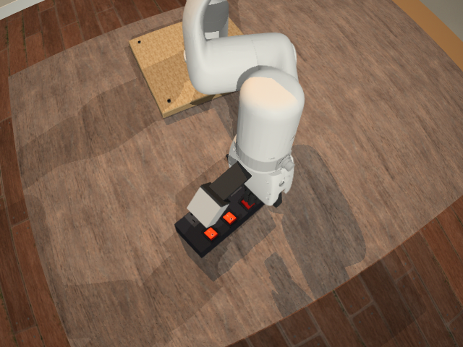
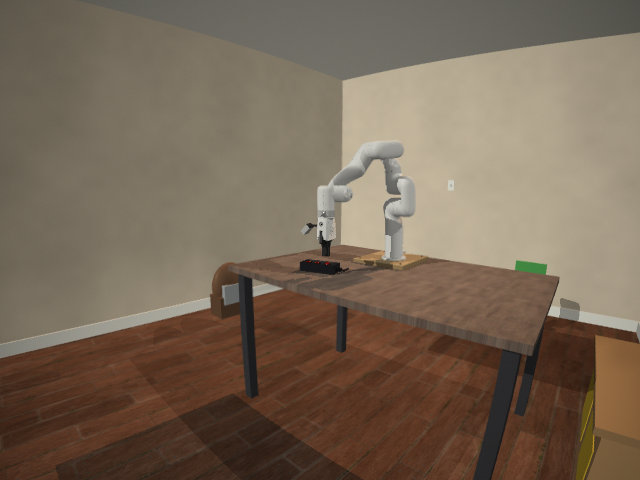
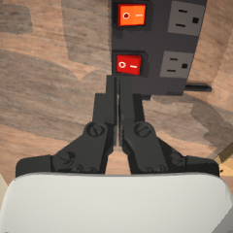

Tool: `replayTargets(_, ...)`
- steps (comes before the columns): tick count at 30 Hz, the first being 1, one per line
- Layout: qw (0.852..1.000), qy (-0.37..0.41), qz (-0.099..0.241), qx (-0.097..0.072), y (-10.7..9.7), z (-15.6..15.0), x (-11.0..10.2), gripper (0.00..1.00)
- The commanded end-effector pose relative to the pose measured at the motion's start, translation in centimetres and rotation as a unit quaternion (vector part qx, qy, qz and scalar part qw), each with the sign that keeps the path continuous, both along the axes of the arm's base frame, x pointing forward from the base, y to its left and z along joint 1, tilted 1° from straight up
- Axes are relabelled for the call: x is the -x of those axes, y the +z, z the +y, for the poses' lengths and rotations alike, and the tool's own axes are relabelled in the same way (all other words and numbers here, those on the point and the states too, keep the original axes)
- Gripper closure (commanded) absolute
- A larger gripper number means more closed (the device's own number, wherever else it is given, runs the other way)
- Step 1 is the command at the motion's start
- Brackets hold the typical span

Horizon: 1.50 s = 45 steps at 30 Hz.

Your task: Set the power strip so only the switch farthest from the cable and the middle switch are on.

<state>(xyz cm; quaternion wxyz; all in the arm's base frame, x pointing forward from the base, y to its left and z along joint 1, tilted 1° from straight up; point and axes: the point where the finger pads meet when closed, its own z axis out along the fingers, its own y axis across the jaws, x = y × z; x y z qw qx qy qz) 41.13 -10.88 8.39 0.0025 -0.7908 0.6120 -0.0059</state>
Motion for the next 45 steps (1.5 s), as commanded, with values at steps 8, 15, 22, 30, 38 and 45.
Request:
replayTargets(8,1.0,0.0,-0.002,0.001,0.1,0.0,-0.1,1.0)
replayTargets(15,1.0,0.0,-0.002,0.001,0.2,0.0,-0.1,0.0)
replayTargets(22,1.0,0.0,-0.002,0.001,1.0,-0.1,-0.1,0.0)
replayTargets(30,1.0,0.0,-0.002,0.001,4.4,0.0,-0.1,0.0)
replayTargets(38,1.0,0.0,-0.002,0.0,8.7,0.1,0.0,0.0)
replayTargets(45,1.0,0.0,-0.002,0.0,9.8,0.1,0.0,0.0)
